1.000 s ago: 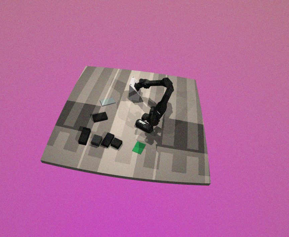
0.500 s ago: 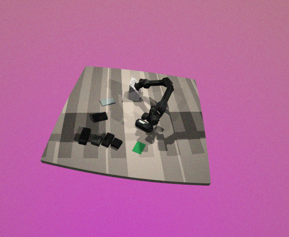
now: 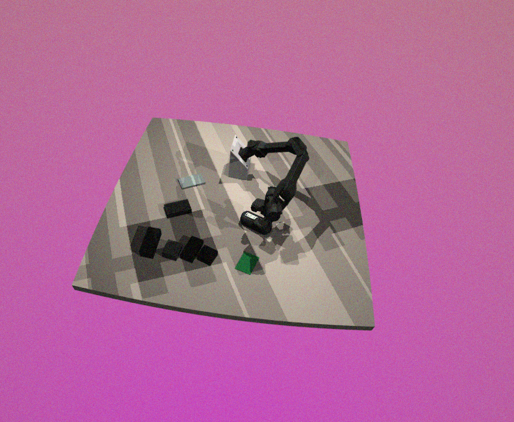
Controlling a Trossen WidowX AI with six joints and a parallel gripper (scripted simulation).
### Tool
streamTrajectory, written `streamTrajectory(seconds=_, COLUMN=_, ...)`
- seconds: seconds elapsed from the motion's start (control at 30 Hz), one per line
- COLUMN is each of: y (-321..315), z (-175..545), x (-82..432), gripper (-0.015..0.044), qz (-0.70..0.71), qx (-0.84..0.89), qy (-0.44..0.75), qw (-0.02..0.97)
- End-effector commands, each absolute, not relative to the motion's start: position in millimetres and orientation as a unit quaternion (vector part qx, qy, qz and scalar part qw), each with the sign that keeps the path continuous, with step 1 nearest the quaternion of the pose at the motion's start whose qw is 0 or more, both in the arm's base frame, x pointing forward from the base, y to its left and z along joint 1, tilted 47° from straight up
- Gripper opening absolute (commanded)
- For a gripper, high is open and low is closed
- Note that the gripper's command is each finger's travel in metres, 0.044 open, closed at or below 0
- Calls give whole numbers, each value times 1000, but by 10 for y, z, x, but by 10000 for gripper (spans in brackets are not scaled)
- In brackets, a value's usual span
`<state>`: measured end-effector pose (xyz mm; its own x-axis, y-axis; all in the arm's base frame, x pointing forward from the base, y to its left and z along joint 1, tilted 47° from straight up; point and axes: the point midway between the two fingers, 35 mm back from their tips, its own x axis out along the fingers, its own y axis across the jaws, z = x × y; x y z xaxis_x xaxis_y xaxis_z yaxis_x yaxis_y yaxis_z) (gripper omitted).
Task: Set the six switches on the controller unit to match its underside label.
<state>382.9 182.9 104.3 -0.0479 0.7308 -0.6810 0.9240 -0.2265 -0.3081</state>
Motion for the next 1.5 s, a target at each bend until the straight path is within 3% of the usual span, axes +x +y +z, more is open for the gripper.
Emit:
streamTrajectory(seconds=0.0, y=1761, z=1068, x=3840, gripper=336, qz=-390, qx=681, qy=607, qw=123)
streamTrajectory(seconds=1.47, y=1420, z=1157, x=3787, gripper=336, qz=-391, qx=681, qy=607, qw=124)
